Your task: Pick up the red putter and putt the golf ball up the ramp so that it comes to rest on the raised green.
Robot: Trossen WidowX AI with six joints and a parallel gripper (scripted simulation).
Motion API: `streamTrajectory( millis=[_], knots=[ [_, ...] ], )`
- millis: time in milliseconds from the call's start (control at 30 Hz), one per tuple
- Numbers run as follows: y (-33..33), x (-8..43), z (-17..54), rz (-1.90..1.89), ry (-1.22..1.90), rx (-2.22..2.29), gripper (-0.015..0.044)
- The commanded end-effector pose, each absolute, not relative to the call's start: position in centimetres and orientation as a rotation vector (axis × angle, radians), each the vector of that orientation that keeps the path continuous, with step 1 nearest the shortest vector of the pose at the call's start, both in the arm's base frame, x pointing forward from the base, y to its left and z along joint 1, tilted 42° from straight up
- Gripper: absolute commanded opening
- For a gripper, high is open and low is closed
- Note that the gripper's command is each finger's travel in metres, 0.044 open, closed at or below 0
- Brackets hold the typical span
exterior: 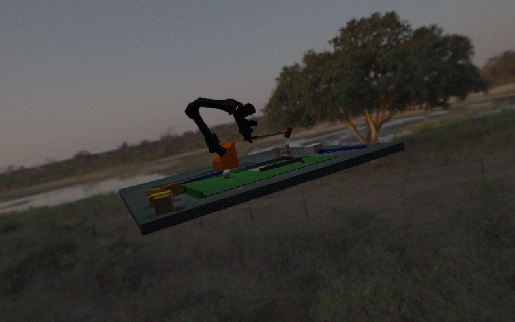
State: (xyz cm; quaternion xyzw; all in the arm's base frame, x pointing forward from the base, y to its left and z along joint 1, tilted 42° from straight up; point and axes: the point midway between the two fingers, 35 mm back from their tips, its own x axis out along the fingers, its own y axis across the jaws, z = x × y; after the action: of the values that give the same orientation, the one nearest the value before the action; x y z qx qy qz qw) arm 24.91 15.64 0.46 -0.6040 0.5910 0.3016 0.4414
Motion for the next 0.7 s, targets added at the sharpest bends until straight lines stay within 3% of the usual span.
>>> streamTrajectory(
  millis=[0, 667],
  knots=[
    [14.3, 25.5, 2.3, 0.654, 1.469, -1.43, 0.0],
    [3.8, 26.2, 11.7, 0.072, 1.472, -1.023, 0.0]
  ],
)
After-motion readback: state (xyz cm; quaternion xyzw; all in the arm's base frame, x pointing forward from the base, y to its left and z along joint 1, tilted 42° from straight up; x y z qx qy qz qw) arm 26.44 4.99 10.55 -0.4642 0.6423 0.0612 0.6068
